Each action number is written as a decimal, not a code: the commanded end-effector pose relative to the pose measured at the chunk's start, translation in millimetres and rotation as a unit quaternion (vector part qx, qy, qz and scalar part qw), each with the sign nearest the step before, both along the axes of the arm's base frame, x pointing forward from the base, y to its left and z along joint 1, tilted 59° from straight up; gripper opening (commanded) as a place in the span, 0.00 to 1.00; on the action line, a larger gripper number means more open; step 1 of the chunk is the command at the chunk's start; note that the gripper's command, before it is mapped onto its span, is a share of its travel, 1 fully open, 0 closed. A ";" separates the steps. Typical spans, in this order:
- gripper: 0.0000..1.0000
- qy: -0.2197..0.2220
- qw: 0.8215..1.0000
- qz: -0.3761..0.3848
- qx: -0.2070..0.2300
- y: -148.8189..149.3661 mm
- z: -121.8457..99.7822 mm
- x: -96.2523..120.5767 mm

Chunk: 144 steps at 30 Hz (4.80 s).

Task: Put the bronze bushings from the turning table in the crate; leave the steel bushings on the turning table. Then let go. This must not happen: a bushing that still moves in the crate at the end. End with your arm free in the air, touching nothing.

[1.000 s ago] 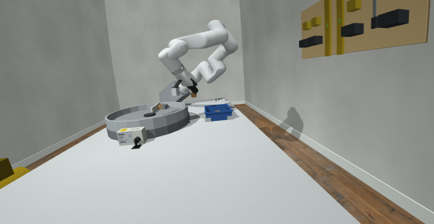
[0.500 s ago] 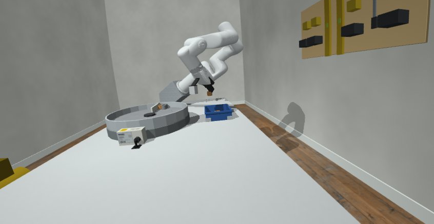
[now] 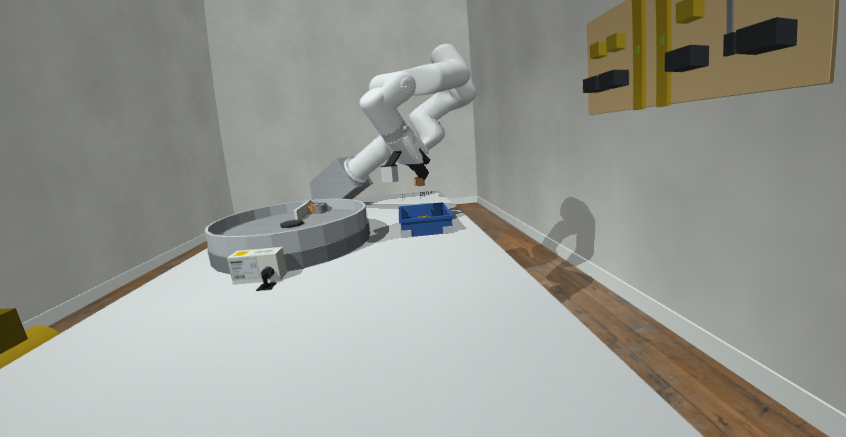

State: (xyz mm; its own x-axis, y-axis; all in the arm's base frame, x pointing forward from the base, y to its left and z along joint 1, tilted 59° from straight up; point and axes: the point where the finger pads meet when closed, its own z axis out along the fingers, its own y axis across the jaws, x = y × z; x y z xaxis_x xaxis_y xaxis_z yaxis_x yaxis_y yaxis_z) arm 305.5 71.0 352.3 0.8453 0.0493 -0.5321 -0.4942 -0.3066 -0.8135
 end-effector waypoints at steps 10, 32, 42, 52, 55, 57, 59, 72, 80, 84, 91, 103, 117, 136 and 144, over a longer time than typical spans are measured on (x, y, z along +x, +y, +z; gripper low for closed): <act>0.00 -0.001 1.000 -0.002 0.000 7.2 -4.3 4.6; 0.00 -0.001 1.000 -0.002 0.000 48.8 -31.6 26.2; 0.00 -0.001 1.000 -0.002 0.000 49.2 -31.9 26.5; 0.00 -0.001 1.000 -0.002 0.000 54.1 -35.2 29.0; 0.00 -0.001 1.000 -0.002 0.000 57.4 -37.5 30.8; 0.00 -0.001 1.000 -0.002 0.000 60.0 -39.3 32.1; 0.00 -0.001 1.000 -0.002 0.000 62.7 -41.1 33.5; 0.00 -0.001 1.000 -0.002 0.000 76.5 -50.6 40.7; 0.00 -0.001 1.000 -0.002 0.000 80.2 -53.2 42.7; 0.00 -0.001 1.000 -0.002 0.000 80.8 -53.6 43.0; 0.00 -0.001 1.000 -0.002 0.000 80.9 -53.7 43.0; 0.00 -0.001 1.000 -0.002 0.000 85.9 -55.0 40.2; 0.00 -0.001 1.000 -0.002 0.000 87.2 -55.3 39.4; 0.00 -0.001 1.000 -0.002 0.000 92.1 -56.0 34.7; 0.00 -0.001 1.000 -0.002 0.000 92.4 -56.1 34.7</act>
